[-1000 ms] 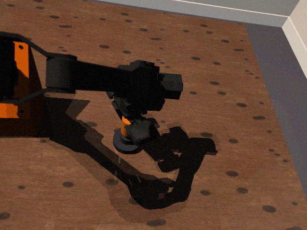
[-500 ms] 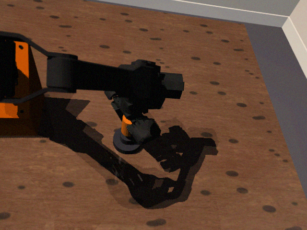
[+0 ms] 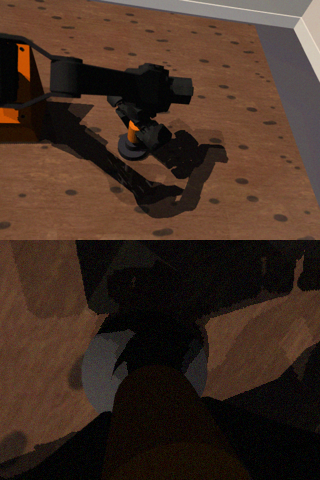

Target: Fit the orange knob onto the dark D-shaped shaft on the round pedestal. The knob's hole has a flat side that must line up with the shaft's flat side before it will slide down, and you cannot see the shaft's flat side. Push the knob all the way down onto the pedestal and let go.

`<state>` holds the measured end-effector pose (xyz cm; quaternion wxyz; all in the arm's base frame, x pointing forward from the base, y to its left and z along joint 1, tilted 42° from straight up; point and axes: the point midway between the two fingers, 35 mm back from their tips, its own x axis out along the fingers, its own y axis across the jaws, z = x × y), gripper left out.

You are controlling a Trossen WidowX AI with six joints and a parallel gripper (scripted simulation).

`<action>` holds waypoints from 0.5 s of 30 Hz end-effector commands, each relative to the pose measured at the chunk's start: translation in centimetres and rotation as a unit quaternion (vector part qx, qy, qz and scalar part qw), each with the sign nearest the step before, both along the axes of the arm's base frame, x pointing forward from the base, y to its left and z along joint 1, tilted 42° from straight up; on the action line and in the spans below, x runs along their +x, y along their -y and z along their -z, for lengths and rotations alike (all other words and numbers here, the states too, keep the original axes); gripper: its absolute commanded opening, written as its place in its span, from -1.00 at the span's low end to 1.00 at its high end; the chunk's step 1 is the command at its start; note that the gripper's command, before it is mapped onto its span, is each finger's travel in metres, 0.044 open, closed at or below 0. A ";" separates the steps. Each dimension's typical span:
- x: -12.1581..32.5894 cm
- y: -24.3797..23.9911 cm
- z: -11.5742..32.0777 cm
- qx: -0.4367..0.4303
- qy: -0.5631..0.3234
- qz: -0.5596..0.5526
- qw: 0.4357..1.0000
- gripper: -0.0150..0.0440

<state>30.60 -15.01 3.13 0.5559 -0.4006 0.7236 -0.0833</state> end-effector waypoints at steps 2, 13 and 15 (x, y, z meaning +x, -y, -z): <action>0.1 -0.1 0.0 -0.001 -0.001 -0.006 1.000 -0.49; -0.2 -0.2 0.4 -0.001 -0.001 -0.006 1.000 -0.49; -0.2 -0.1 0.4 -0.001 -0.001 -0.006 1.000 -0.49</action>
